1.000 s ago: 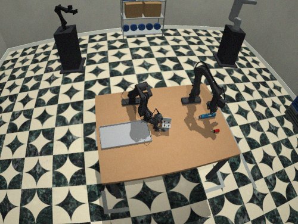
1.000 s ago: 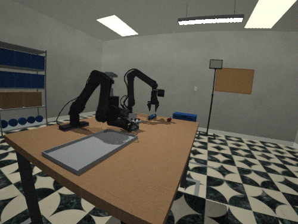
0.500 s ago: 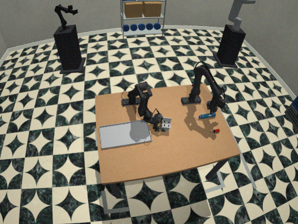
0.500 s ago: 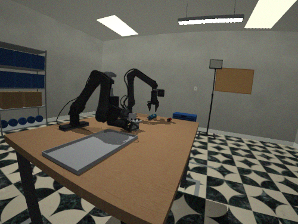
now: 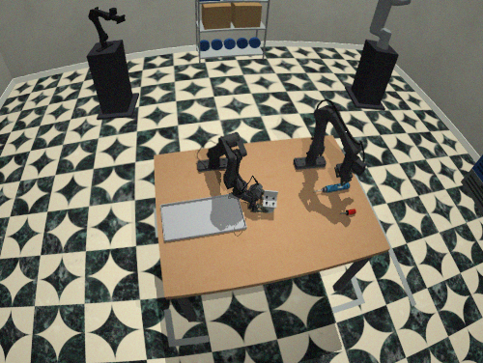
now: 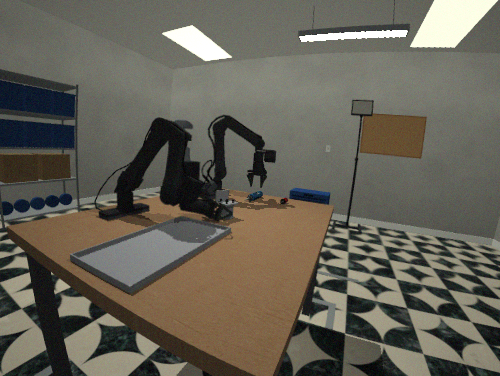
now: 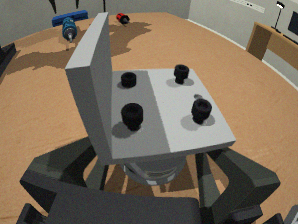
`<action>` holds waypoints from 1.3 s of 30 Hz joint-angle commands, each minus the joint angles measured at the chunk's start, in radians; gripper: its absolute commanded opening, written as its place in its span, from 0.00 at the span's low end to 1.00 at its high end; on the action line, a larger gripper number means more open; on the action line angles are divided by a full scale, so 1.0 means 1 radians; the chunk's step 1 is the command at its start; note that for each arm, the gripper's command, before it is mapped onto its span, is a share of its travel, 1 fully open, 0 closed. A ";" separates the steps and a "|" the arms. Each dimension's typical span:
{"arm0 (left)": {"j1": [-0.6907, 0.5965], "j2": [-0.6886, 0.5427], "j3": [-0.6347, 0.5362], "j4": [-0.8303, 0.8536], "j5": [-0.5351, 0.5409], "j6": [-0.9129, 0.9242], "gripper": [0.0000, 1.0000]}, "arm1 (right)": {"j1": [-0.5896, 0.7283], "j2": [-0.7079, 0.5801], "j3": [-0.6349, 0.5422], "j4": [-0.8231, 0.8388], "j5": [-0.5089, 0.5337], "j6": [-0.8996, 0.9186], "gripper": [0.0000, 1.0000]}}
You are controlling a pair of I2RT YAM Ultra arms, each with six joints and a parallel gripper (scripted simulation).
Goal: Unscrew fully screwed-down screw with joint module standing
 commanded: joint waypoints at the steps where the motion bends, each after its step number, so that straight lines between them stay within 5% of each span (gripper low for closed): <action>1: -0.002 -0.006 0.005 0.001 0.001 -0.009 0.65 | 0.017 0.025 0.033 -0.015 -0.008 -0.004 0.74; 11: -0.002 -0.006 0.005 0.001 0.001 -0.009 0.65 | 0.017 0.025 0.033 -0.015 -0.008 -0.004 0.74; 12: -0.002 -0.006 0.005 0.001 0.001 -0.009 0.65 | 0.017 0.025 0.033 -0.015 -0.008 -0.004 0.63; 39: -0.002 -0.006 0.005 0.001 0.001 -0.009 0.65 | 0.017 0.026 0.034 -0.015 -0.003 -0.004 0.61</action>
